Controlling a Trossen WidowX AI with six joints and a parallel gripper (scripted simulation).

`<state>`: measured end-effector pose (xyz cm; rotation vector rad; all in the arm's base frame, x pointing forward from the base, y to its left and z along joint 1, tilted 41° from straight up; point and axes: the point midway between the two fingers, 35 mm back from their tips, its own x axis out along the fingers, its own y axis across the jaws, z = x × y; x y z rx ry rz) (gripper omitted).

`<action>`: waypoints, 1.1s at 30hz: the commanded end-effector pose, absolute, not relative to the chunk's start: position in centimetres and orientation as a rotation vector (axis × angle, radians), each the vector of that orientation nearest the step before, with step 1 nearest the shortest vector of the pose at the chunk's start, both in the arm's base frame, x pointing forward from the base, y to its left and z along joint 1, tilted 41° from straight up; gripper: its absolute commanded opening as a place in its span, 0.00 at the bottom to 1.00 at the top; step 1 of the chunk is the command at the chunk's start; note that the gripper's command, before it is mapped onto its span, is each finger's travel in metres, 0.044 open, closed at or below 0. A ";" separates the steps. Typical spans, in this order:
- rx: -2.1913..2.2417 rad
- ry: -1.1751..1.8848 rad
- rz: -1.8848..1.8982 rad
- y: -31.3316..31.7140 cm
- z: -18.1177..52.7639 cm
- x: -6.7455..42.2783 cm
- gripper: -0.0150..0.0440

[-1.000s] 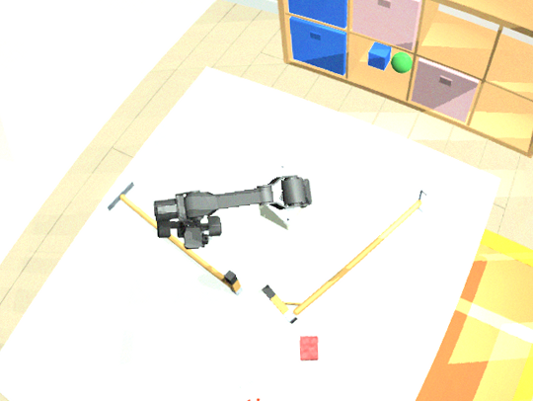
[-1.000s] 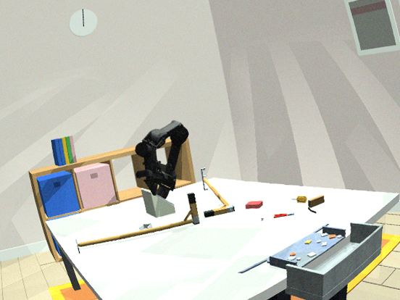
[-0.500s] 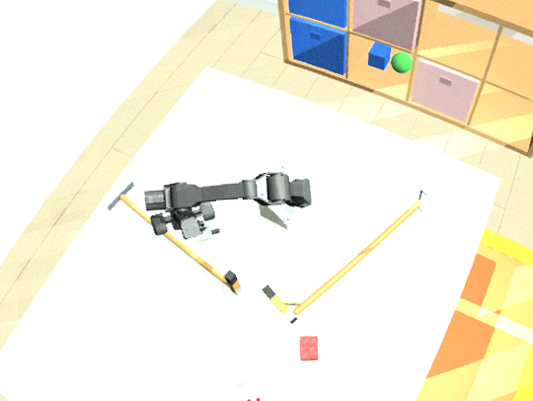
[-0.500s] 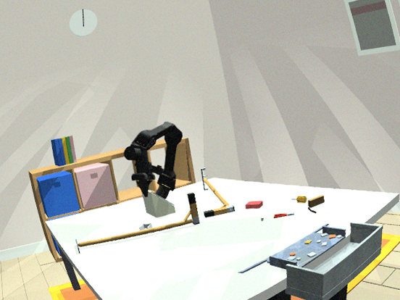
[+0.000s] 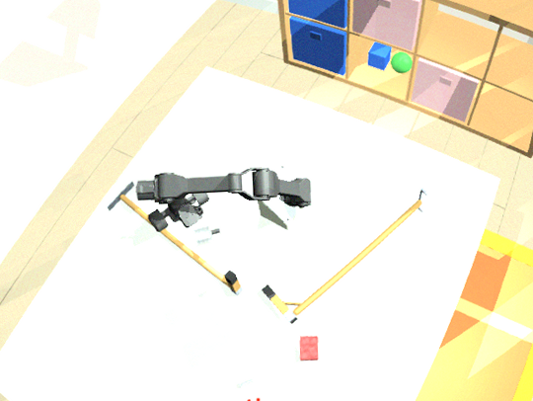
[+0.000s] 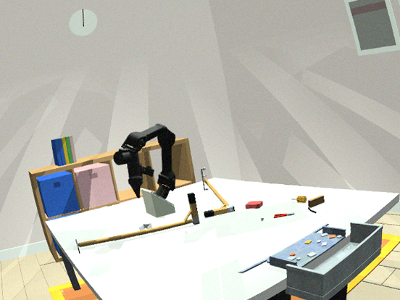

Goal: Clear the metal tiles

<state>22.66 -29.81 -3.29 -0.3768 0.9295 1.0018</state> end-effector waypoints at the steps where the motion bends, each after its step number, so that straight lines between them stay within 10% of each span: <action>1: -0.429 0.896 1.060 -30.5 -3.7 21.9 0.25; 33: -0.518 0.788 1.197 -29.3 -8.1 21.1 0.25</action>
